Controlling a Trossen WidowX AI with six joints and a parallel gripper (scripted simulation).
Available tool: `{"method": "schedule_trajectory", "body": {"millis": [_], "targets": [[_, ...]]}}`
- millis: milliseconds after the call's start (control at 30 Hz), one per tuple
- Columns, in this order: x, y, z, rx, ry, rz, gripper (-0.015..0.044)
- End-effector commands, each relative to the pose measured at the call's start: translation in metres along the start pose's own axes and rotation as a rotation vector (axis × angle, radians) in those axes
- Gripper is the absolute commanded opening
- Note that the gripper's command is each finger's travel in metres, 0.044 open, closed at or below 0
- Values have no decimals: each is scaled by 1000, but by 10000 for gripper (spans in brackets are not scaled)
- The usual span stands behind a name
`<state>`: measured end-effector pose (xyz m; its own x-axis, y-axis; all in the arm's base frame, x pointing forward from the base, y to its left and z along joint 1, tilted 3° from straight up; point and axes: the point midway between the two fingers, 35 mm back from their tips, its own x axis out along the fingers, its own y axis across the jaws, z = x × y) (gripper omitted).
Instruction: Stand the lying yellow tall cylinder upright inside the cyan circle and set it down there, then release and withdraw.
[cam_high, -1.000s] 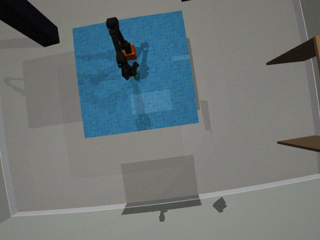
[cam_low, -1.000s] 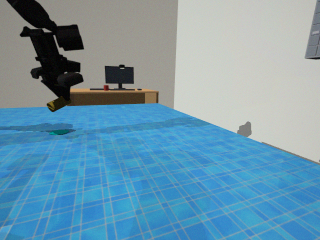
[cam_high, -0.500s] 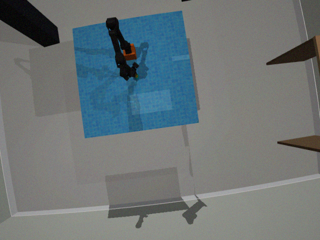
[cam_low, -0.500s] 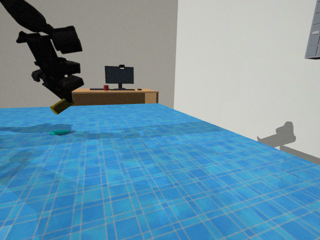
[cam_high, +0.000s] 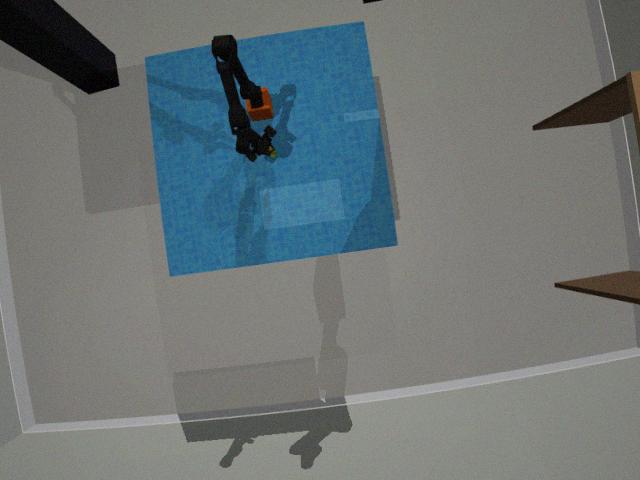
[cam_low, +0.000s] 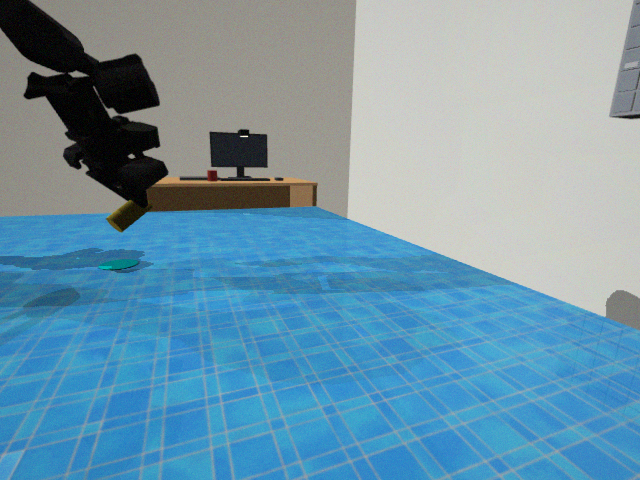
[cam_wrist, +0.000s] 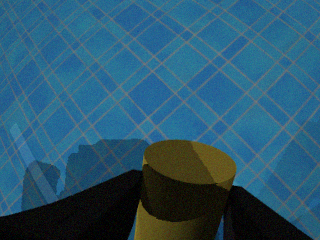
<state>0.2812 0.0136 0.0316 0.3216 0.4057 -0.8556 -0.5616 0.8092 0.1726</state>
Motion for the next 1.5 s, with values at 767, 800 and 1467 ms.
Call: {"method": "schedule_trajectory", "body": {"millis": [767, 800, 1467], "targets": [[1, -5, -5, 4, -203, 30, 105], [1, -5, -5, 4, -210, 31, 105], [-4, -8, -8, -10, -357, 37, 105]]}}
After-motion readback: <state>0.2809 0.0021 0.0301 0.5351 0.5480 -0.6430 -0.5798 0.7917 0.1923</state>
